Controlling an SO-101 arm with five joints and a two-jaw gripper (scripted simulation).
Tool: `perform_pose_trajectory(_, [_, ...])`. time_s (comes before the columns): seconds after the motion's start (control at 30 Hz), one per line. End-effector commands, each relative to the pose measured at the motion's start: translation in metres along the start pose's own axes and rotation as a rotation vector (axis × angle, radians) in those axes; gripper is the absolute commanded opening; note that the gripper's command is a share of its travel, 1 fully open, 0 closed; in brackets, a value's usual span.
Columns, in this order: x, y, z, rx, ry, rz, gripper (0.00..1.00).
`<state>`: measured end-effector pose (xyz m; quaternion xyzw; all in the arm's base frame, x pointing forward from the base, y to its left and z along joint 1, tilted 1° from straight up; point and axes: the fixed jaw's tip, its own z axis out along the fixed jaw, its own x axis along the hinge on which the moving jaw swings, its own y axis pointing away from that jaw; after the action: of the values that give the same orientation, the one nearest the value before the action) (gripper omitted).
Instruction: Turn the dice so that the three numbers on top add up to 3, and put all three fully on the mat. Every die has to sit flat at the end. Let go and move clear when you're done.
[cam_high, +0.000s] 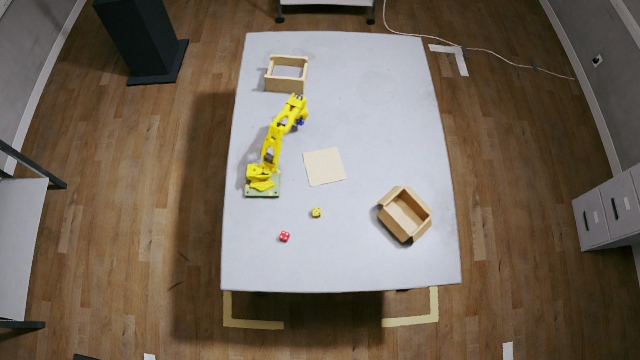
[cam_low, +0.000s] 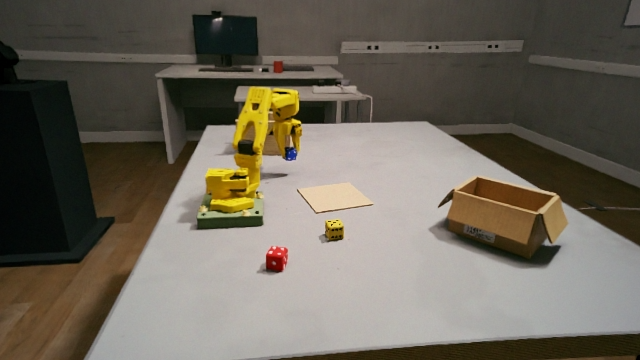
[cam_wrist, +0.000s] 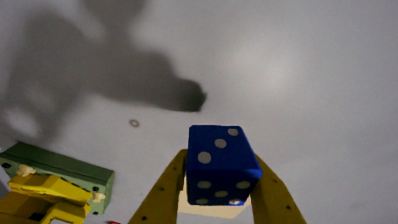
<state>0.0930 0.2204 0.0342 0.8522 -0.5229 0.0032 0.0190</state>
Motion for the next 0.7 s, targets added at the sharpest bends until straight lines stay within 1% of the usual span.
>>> perform_pose_trajectory(0.0, [-0.0016,-0.0009,-0.0070,0.023,-0.017,-0.160,0.00])
perform_pose_trajectory(0.1, [-0.0008,-0.0011,-0.0070,0.023,-0.016,-0.262,0.00])
perform_pose_trajectory(0.17, [-0.0008,-0.0011,-0.0070,0.023,-0.016,-0.262,0.00])
perform_pose_trajectory(0.43, [0.0008,-0.0018,-0.0069,0.025,-0.013,-0.483,0.00])
perform_pose_trajectory(0.67, [0.0016,-0.0023,-0.0069,0.026,-0.012,-0.606,0.00])
